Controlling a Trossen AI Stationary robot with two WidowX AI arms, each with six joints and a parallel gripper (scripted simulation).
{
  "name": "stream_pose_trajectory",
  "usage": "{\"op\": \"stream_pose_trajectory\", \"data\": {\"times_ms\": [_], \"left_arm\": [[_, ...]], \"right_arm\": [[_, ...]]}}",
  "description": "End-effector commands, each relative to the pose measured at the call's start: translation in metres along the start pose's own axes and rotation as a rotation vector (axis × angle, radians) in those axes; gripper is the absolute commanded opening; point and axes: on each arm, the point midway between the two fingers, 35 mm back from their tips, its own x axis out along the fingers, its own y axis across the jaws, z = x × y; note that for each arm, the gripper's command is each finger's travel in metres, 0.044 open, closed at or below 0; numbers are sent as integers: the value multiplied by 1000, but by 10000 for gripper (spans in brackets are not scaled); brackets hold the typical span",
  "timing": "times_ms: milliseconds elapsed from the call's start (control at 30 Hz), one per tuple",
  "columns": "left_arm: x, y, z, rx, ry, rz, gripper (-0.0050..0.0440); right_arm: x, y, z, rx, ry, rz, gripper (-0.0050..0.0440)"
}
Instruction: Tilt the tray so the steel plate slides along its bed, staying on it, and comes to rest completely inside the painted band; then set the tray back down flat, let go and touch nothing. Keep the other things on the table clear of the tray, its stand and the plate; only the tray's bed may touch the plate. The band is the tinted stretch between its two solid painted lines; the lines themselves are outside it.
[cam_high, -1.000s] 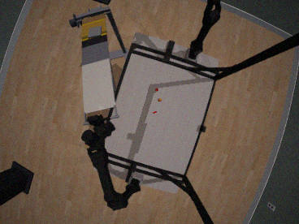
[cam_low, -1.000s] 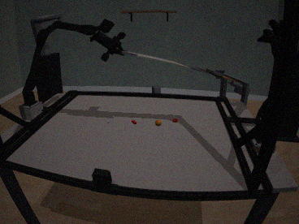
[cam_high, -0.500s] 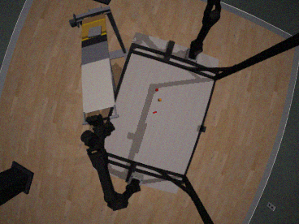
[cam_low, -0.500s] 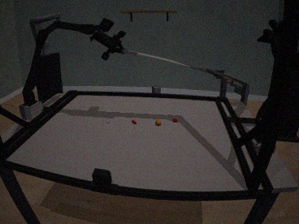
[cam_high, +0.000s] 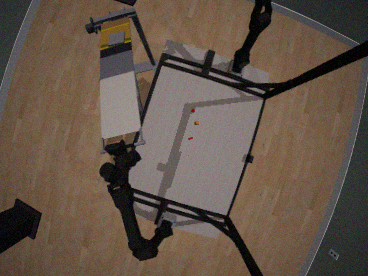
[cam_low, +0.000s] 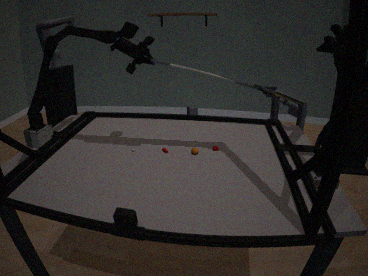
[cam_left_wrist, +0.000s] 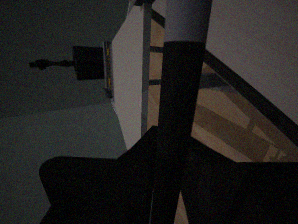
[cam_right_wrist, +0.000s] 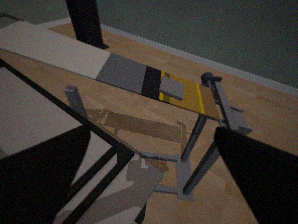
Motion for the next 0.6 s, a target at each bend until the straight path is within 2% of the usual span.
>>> {"op": "stream_pose_trajectory", "data": {"times_ms": [0,567], "left_arm": [[-5,6,0,1,3,13,0],[-5,7,0,1,3,20,0]], "right_arm": [[0,0,0,-1,-1,2,440],[0,0,0,-1,-1,2,440]]}}
